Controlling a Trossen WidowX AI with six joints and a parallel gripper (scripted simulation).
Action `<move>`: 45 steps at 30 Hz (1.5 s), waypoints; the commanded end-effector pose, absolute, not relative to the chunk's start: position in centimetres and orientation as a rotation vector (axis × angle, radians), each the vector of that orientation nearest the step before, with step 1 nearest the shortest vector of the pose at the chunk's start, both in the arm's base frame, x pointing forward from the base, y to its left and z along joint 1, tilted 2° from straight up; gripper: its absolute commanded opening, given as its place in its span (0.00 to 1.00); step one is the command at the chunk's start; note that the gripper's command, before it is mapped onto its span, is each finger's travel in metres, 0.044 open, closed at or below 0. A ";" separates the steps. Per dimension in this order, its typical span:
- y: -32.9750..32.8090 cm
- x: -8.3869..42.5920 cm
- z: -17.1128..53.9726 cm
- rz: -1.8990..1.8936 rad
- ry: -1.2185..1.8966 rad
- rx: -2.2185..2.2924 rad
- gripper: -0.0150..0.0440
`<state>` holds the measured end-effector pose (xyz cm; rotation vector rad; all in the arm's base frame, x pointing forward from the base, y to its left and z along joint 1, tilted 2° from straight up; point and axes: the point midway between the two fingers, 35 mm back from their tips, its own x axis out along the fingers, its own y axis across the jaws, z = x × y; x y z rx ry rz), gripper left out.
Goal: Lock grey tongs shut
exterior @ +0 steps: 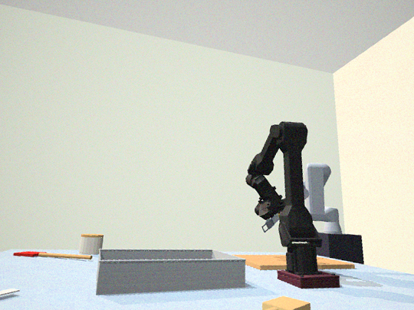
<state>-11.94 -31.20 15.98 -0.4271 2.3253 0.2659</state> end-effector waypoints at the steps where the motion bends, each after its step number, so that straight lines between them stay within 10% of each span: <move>1: -30.9 -11.5 16.5 0.209 2.448 -0.443 0.00; 45: -29.3 -10.0 17.6 0.014 2.731 -0.488 0.00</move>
